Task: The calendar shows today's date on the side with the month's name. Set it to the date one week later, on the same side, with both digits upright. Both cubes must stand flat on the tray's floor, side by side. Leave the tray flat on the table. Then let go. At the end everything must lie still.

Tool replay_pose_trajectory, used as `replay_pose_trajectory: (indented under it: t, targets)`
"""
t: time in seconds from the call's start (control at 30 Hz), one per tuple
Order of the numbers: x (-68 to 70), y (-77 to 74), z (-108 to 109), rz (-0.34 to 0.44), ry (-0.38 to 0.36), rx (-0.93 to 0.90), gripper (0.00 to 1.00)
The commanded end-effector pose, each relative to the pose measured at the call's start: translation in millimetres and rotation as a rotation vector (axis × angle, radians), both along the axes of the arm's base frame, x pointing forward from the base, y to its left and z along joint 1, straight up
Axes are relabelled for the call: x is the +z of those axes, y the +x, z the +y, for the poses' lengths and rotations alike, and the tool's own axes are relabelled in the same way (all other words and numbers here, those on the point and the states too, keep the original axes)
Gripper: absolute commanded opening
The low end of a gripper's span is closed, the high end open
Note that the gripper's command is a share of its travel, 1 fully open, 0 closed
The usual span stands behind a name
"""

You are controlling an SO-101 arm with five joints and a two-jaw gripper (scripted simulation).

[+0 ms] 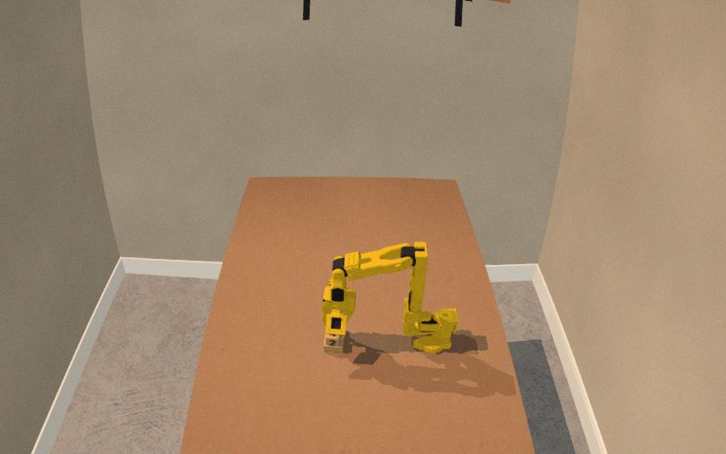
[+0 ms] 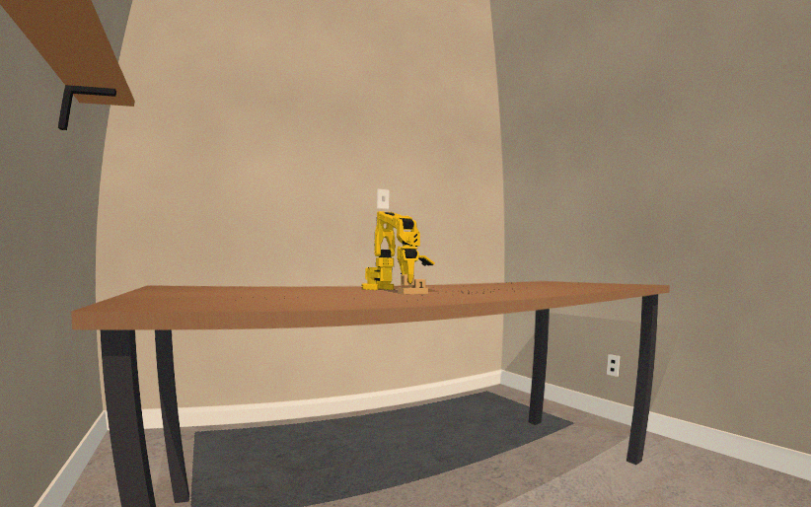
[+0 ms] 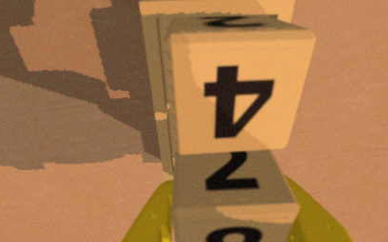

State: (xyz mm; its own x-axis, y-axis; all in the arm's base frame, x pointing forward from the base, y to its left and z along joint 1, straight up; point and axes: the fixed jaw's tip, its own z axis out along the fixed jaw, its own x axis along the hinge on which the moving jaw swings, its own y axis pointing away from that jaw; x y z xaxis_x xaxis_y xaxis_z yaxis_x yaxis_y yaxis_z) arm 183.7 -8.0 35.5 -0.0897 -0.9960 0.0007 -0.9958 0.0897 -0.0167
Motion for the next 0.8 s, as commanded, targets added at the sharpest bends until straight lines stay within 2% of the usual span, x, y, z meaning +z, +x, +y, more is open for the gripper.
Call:
replay_pose_trajectory:
  t: [0.0, 0.77]
  targets:
    - [1.9, 2.7, 1.8, -0.023, 0.001, -0.001, 0.00]
    - [-6.2, 2.8, 1.9, -0.023, 0.001, -0.001, 0.00]
